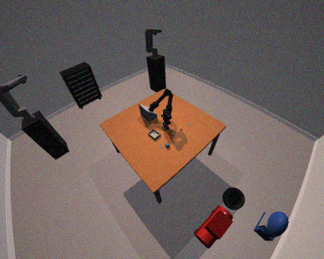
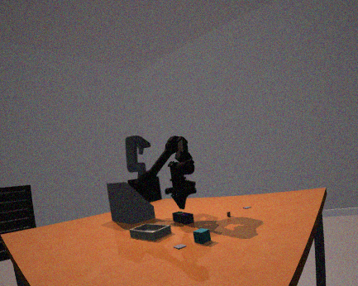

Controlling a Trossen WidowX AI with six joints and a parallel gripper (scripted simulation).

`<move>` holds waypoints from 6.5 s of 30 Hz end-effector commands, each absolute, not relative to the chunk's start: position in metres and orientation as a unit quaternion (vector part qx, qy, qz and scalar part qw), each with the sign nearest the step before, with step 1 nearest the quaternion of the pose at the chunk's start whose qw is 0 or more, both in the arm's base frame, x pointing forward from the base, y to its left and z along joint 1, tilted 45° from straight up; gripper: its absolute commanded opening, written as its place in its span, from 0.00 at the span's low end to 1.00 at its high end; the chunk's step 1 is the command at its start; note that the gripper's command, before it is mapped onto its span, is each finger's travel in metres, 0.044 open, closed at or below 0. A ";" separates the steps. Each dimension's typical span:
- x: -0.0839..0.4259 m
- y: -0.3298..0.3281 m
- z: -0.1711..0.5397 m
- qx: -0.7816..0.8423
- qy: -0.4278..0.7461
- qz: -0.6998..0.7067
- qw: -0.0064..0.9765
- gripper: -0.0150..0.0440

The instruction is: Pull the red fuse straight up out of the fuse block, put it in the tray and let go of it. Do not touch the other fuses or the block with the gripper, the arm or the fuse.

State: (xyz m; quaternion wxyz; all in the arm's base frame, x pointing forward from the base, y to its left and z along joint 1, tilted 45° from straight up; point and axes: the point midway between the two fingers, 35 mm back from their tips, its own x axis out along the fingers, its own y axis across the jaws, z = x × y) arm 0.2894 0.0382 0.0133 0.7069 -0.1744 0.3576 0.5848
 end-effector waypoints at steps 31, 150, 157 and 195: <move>0.289 0.055 -0.008 -0.171 0.360 0.584 0.707 0.38; 0.294 -0.006 0.022 -0.174 0.363 0.582 0.707 0.25; 0.302 -0.035 0.000 -0.177 0.366 0.579 0.707 0.25; 0.292 -0.128 -0.113 -0.176 0.363 0.582 0.707 0.25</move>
